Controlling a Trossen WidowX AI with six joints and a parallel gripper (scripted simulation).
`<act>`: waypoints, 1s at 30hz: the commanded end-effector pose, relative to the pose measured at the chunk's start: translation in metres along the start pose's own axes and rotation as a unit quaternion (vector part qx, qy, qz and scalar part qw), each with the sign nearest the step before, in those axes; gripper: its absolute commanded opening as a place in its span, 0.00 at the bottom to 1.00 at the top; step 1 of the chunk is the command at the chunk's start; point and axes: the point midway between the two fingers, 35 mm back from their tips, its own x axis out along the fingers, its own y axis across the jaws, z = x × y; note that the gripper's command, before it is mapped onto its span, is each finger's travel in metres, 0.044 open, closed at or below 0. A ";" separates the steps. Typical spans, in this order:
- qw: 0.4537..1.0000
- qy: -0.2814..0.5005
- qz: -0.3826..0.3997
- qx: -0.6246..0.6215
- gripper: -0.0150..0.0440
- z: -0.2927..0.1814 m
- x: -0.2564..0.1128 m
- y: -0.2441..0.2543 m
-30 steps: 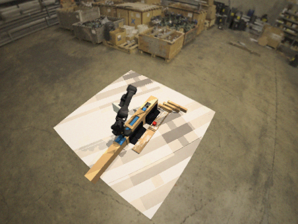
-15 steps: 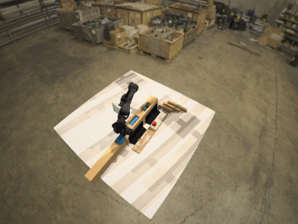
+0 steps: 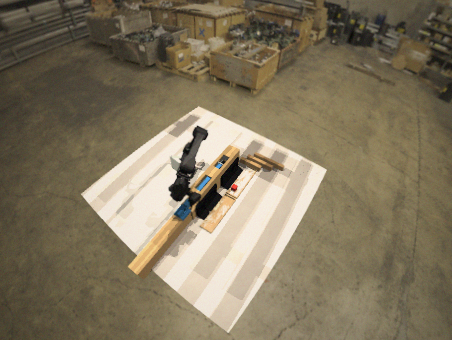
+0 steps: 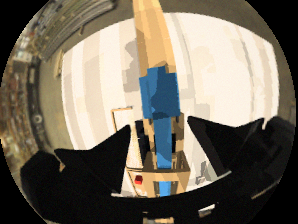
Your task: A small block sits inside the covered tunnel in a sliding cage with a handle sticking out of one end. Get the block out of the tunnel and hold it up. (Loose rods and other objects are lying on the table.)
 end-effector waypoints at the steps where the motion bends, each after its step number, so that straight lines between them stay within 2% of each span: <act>1: 1.000 0.003 0.001 0.000 1.00 -0.002 -0.001 0.000; 9: 1.000 0.020 0.006 0.004 1.00 -0.016 -0.003 0.000; 30: 1.000 0.021 0.007 0.004 1.00 -0.024 0.030 -0.005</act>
